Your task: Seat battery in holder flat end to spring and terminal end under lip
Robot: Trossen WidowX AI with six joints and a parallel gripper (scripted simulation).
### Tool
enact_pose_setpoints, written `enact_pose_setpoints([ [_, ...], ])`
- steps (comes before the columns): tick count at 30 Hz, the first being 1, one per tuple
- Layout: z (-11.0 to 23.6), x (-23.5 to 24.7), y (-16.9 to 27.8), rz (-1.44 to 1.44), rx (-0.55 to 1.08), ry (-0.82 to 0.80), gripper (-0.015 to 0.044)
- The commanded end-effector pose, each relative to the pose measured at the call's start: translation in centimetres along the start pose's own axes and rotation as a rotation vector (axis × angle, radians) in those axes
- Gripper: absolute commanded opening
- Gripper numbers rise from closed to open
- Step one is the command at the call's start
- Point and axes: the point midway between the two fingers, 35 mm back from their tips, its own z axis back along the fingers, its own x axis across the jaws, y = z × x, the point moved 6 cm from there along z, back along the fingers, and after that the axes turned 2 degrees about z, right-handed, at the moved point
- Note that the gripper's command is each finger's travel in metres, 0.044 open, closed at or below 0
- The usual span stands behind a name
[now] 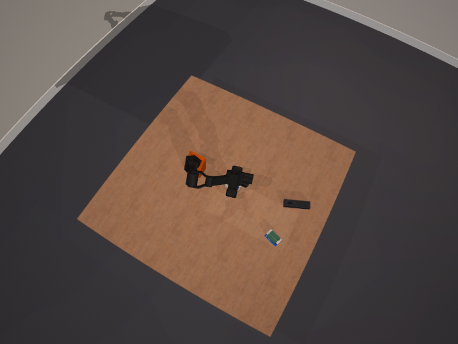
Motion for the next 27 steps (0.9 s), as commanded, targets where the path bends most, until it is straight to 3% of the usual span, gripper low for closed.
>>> enact_pose_setpoints([
  [1, 0.0, 0.0, -0.3, -0.003, 0.003, 0.0, 0.0073],
  [11, 0.0, 0.0, -0.3, -0.003, 0.003, 0.0, 0.0073],
  [15, 0.0, 0.0, -0.3, -0.003, 0.003, 0.0, 0.0175],
  [27, 1.5, 0.2, -0.2, 0.001, 0.003, -0.001, 0.0175],
])
